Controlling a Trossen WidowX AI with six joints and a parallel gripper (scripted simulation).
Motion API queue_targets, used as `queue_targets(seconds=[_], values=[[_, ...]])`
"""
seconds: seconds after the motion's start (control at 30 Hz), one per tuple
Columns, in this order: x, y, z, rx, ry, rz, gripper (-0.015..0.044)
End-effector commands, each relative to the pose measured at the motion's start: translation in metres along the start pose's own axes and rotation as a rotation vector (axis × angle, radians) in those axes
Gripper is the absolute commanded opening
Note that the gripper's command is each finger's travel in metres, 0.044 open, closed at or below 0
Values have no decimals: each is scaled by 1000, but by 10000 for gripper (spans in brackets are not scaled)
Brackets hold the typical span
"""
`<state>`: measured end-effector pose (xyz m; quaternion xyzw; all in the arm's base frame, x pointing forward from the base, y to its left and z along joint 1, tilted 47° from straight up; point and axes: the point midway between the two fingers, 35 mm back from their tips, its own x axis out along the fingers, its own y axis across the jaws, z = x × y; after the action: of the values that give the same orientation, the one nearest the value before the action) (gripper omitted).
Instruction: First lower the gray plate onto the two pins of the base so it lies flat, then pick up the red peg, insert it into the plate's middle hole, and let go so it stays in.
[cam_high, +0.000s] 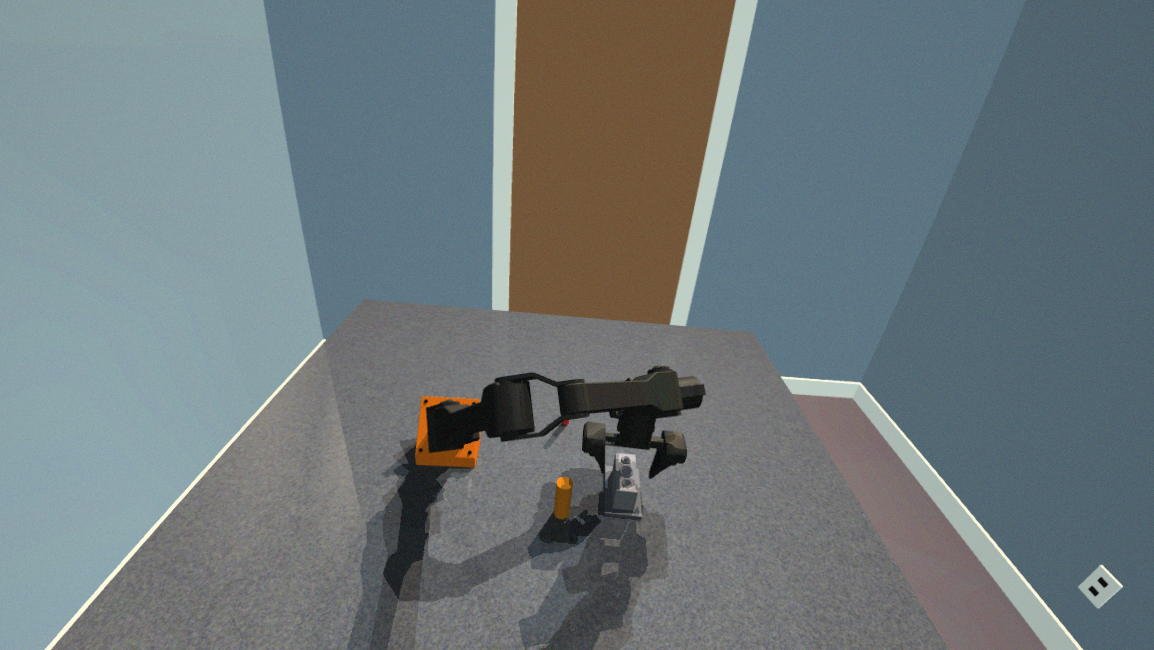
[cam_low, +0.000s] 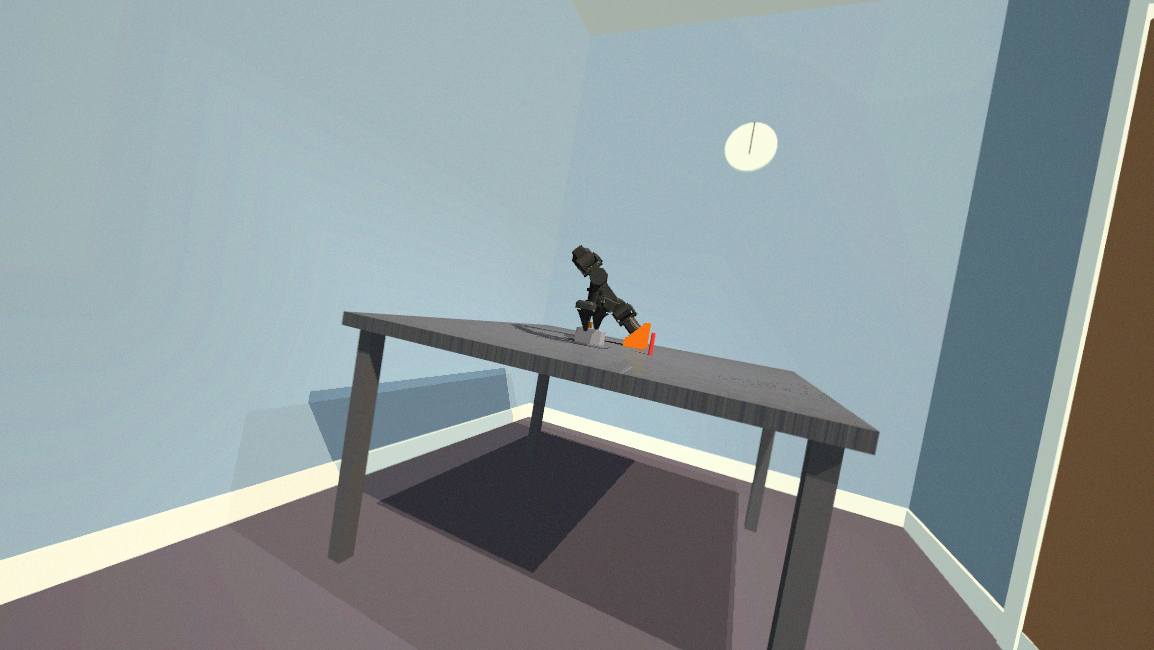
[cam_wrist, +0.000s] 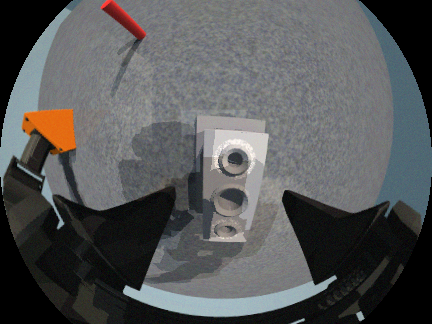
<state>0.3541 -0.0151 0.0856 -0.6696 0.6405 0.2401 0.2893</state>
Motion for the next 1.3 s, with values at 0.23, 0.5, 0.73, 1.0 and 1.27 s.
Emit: queue_targets(seconds=[0.23, 0.5, 0.73, 1.0, 1.27], values=[[-90, -3, 3, 1, -4, -15, 440], [-92, 2, 22, 200, -14, -15, 440], [-97, 22, 72, 766, -35, -5, 440], [-99, 53, 124, 1416, -41, 15, 440], [-99, 76, 151, 1807, -36, 23, 440]])
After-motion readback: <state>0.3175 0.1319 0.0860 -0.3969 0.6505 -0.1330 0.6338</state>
